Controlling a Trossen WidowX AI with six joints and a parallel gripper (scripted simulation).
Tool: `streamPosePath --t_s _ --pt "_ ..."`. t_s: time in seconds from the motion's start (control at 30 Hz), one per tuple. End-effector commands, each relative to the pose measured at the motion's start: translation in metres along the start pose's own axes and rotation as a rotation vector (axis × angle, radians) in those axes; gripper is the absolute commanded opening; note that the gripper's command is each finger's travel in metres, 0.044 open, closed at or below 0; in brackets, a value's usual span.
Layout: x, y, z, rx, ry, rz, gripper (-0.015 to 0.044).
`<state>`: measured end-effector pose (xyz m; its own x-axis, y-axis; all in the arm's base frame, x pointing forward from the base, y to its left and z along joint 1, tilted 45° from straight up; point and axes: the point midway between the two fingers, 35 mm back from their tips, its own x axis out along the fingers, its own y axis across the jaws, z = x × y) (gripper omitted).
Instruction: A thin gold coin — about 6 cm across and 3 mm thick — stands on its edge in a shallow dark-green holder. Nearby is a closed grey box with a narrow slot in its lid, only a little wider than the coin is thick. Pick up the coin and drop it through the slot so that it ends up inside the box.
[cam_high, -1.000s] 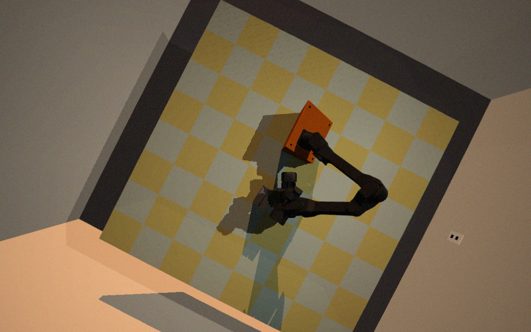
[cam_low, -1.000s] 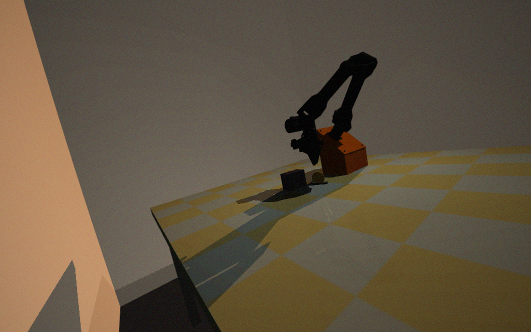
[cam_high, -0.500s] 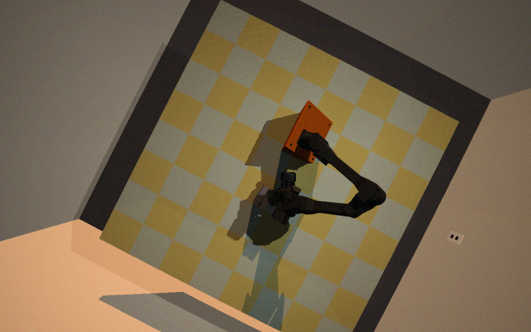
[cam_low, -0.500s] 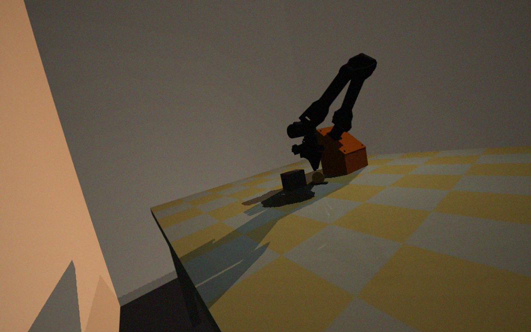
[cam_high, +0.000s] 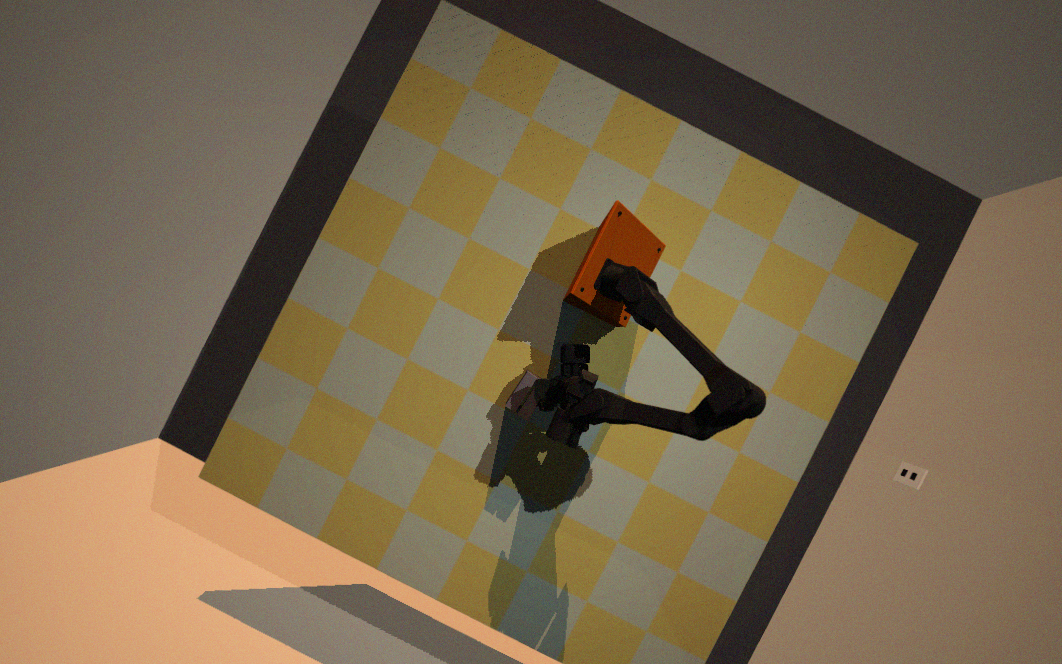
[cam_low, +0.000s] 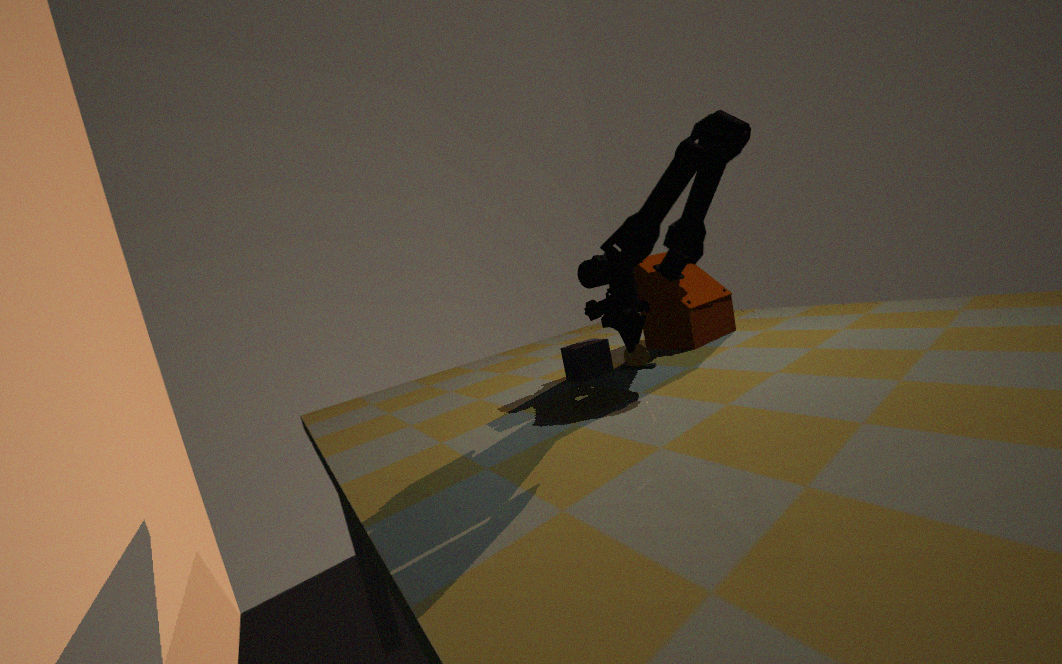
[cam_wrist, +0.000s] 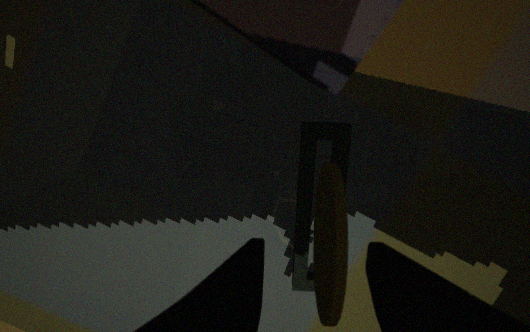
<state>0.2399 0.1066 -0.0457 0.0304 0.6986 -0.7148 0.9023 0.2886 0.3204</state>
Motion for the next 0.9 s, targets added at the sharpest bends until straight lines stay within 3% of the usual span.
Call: streamPosePath --t_s 0.0,0.6,0.77,0.87 --pt "0.008 -0.004 -0.001 0.012 0.006 -0.005 0.0161" --pt "0.032 -0.006 -0.004 0.012 0.011 -0.003 0.0161" --pt "0.032 -0.006 -0.004 0.012 0.011 -0.003 0.0029" --pt "0.032 -0.006 -0.004 0.012 0.011 -0.003 0.0009"
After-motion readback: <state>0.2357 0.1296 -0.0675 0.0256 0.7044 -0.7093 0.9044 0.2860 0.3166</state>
